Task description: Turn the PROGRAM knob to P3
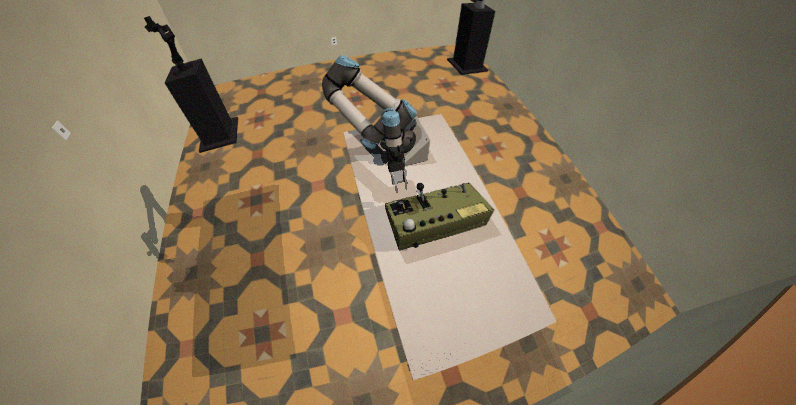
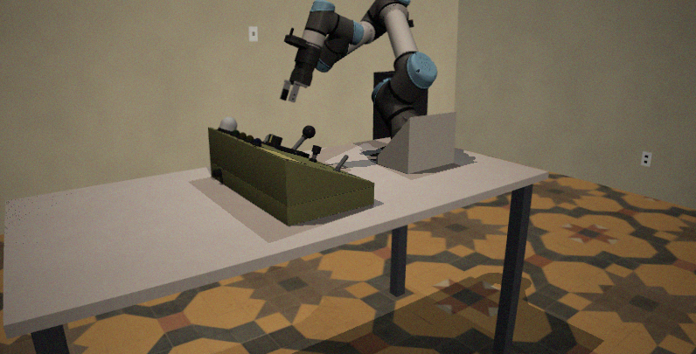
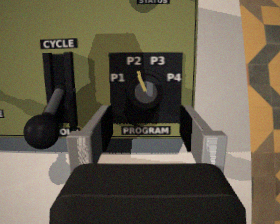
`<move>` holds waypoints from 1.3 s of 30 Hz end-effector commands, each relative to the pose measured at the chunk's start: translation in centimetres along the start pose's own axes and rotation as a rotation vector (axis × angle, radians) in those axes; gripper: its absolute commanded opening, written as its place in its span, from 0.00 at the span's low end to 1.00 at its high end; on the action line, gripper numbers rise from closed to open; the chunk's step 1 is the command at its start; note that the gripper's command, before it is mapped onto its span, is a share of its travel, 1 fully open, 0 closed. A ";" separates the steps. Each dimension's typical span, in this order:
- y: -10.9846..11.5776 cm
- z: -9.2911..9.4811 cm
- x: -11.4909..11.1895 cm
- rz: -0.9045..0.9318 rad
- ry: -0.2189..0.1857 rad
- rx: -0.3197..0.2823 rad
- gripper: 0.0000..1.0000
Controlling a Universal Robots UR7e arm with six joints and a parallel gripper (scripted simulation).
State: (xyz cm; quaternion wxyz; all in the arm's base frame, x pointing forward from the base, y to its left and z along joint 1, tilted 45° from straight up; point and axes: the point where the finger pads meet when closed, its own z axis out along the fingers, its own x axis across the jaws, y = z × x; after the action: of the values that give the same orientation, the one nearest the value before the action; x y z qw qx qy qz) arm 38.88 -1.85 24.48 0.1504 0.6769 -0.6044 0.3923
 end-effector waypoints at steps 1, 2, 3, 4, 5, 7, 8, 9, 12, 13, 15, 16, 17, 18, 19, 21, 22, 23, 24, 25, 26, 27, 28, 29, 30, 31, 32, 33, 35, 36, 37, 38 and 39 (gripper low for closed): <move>-0.1 0.0 0.0 0.000 0.000 0.001 1.00; -0.1 0.0 0.0 0.000 0.000 0.001 1.00; -0.1 0.0 0.1 0.000 0.000 0.001 1.00; -0.1 0.0 0.1 0.000 0.000 0.001 1.00; -0.1 0.0 0.1 0.000 0.000 0.001 1.00; -0.2 0.0 0.1 0.000 0.000 0.001 1.00; -0.3 0.0 0.1 0.000 0.000 0.001 1.00; -0.3 0.0 0.1 0.000 0.000 0.001 1.00; -0.5 0.0 0.2 0.000 0.000 0.001 1.00; -0.6 0.0 0.2 0.000 0.000 0.001 1.00; -0.8 0.0 0.3 0.000 0.000 0.001 1.00; -0.8 0.0 0.3 0.000 0.000 0.001 1.00; -0.9 0.0 0.4 0.000 0.000 0.001 1.00; -1.0 0.0 0.4 0.000 0.000 0.001 1.00; -1.0 0.0 0.4 0.000 0.000 0.001 1.00; -1.1 0.0 0.4 0.000 0.000 0.001 1.00; -1.1 0.0 0.4 0.000 0.000 0.001 1.00; -1.2 0.0 0.5 0.000 0.000 0.001 1.00; -1.2 0.0 0.5 0.000 0.000 0.001 1.00; -1.3 0.0 0.5 0.000 0.000 0.001 1.00; -1.3 0.0 0.5 0.000 0.000 0.001 1.00; -1.4 0.0 0.5 0.000 0.000 0.001 1.00; -1.4 0.0 0.6 0.000 0.000 0.001 1.00; -1.4 0.0 0.6 0.000 0.000 0.001 1.00; -1.4 0.0 0.6 0.000 0.000 0.001 1.00; -1.5 0.0 0.6 0.000 0.000 0.001 1.00; -1.5 0.0 0.6 0.000 0.000 0.001 1.00; -1.5 0.0 0.6 0.000 0.000 0.001 1.00; -1.5 0.0 0.6 0.000 0.000 0.001 1.00; -1.5 0.0 0.6 0.000 0.000 0.001 1.00; -1.5 0.0 0.6 0.000 0.000 0.001 1.00; -1.5 0.0 0.6 0.000 0.000 0.001 1.00; -1.5 0.0 0.6 0.000 0.000 0.001 1.00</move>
State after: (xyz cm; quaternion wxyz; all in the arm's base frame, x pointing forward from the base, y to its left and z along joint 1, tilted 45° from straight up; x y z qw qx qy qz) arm 40.23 -1.95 25.26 0.1504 0.6769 -0.6044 0.3922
